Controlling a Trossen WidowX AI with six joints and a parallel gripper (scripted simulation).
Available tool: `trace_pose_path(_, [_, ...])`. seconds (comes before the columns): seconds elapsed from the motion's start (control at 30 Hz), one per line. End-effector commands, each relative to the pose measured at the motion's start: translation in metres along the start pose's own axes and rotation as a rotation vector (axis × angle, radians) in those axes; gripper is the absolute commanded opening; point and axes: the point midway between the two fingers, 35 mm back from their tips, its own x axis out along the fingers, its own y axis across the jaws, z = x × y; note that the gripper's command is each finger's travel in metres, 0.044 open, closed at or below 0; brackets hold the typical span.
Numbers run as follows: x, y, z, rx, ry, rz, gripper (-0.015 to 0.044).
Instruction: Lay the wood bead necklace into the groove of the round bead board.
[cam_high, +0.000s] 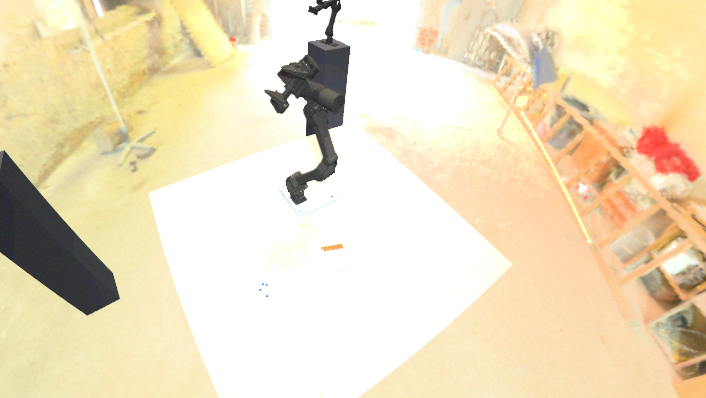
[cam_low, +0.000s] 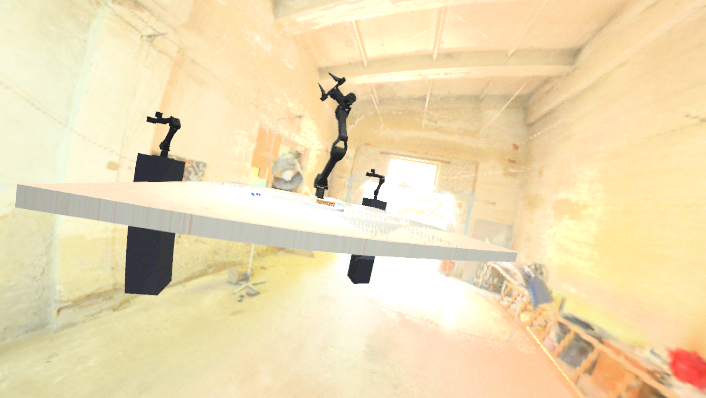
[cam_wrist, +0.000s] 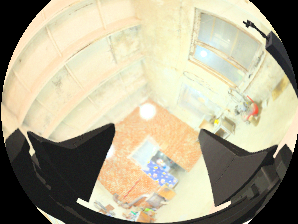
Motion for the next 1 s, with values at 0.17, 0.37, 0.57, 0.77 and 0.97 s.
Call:
trace_pose_path(0.17, [-0.004,0.000,0.017,-0.002,0.009,0.027,0.0250])
trace_pose_path(0.37, [-0.006,-0.004,0.040,-0.004,0.017,0.054,0.0250])
trace_pose_path(0.57, [-0.005,-0.012,0.060,-0.007,0.024,0.069,0.0250])
trace_pose_path(0.77, [-0.001,-0.024,0.077,-0.004,0.032,0.079,0.0250])
trace_pose_path(0.97, [0.006,-0.039,0.091,0.001,0.041,0.081,0.0250])
